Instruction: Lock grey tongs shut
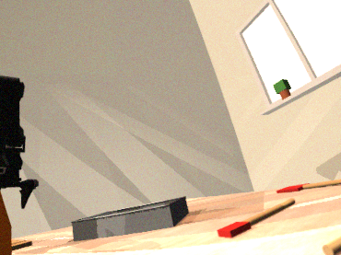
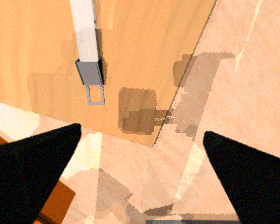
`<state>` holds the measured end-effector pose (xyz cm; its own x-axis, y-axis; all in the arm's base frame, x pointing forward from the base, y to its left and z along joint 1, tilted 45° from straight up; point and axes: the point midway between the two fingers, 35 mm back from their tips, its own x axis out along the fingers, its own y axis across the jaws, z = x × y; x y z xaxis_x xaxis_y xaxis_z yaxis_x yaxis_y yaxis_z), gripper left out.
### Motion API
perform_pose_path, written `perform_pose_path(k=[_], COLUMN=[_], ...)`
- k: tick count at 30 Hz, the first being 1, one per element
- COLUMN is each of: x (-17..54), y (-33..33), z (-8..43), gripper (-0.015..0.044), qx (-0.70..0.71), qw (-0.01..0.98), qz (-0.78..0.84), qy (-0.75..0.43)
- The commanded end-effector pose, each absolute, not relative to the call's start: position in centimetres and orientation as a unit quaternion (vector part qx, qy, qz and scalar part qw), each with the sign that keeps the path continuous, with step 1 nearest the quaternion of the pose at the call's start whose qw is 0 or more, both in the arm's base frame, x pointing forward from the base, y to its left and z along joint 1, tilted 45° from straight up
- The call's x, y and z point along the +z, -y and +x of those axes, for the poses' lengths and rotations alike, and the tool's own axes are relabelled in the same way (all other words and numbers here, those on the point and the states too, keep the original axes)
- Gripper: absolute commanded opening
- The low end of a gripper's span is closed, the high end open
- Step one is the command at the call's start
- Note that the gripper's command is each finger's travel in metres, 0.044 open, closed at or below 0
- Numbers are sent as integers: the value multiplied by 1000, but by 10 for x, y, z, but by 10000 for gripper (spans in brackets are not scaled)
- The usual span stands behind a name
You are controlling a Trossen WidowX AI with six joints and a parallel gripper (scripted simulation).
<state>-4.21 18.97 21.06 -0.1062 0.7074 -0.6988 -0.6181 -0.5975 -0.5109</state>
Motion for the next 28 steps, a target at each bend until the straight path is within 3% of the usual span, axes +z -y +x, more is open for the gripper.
perform_pose_path(k=[1, 28], x=[204, 238], y=[-171, -138], z=[-31, -25], gripper=[440, 440], qx=[744, 742], qw=[444, 449], qz=[-497, -495], qy=[53, 50])
